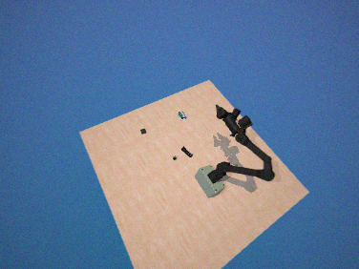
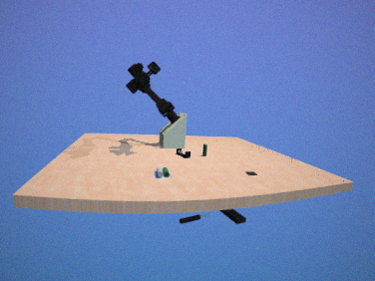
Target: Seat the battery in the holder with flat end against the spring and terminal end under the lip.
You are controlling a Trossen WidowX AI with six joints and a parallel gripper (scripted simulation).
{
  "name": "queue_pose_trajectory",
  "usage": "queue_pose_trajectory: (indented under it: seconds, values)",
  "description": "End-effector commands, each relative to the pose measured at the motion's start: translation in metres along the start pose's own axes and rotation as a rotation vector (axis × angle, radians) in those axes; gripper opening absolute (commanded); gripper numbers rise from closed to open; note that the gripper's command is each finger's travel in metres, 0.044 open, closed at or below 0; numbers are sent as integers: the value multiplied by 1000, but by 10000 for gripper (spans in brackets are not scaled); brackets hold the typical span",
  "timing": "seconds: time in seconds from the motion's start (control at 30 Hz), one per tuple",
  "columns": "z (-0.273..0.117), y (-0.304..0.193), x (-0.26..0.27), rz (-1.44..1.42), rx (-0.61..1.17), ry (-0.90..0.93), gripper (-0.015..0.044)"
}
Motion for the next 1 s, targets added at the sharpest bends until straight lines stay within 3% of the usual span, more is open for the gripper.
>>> queue_pose_trajectory:
  seconds: [0.0, 0.23, 0.47, 0.73, 0.97]
  values:
    - [2, -2, 0, 6, 12, -2, 374]
    - [40, -99, 20, 176, 448, -118, 190]
    - [45, -200, 40, 182, 874, -323, 6]
    - [14, -294, 54, 1, 1221, -633, 0]
    - [-25, -349, 58, -300, 1333, -914, 0]
Point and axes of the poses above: the point midway between the two fingers, 35 mm back from their tips, its own z axis out along the fingers, its own x axis across the jaws, y = z × x, the point moved 4 cm from there along -z, back along the fingers, and after that the axes turned 3 degrees about z, right-handed, at the moved point
